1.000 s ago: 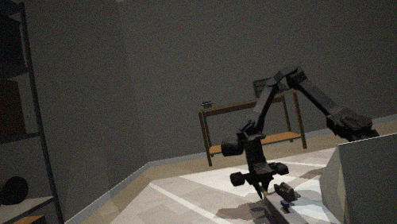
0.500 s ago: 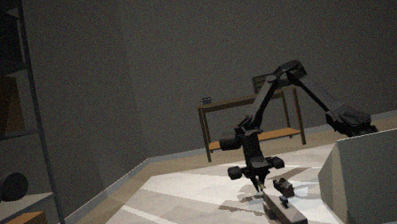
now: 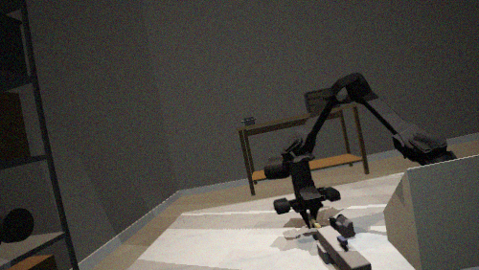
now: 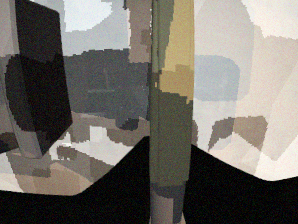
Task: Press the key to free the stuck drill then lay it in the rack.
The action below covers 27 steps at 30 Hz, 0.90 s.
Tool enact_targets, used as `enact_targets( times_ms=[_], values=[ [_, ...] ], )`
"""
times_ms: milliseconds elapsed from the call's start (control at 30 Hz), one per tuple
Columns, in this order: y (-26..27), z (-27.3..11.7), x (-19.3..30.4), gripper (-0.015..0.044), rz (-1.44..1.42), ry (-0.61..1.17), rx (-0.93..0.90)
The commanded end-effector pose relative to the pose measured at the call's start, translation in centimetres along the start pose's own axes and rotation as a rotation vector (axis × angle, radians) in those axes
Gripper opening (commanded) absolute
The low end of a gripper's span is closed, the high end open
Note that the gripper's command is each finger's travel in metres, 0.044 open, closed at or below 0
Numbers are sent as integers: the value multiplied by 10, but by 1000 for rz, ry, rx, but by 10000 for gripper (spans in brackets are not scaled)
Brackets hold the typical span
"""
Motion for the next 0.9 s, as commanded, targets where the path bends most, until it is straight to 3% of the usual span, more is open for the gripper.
enact_targets(
  times_ms=[0, 867],
  values=[
    [0, -3, 0, 0, -2, -4, 8],
    [3, -13, 3, 0, -2, -4, 8]
  ],
)
Point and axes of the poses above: the point midway between the two fingers, 35 mm back from their tips, its own z axis out along the fingers, its own y axis across the jaws, x = y × z, the point moved 1 cm from there along -z, back along the fingers, and after that the axes turned 14 degrees about z, right-handed, at the moved point
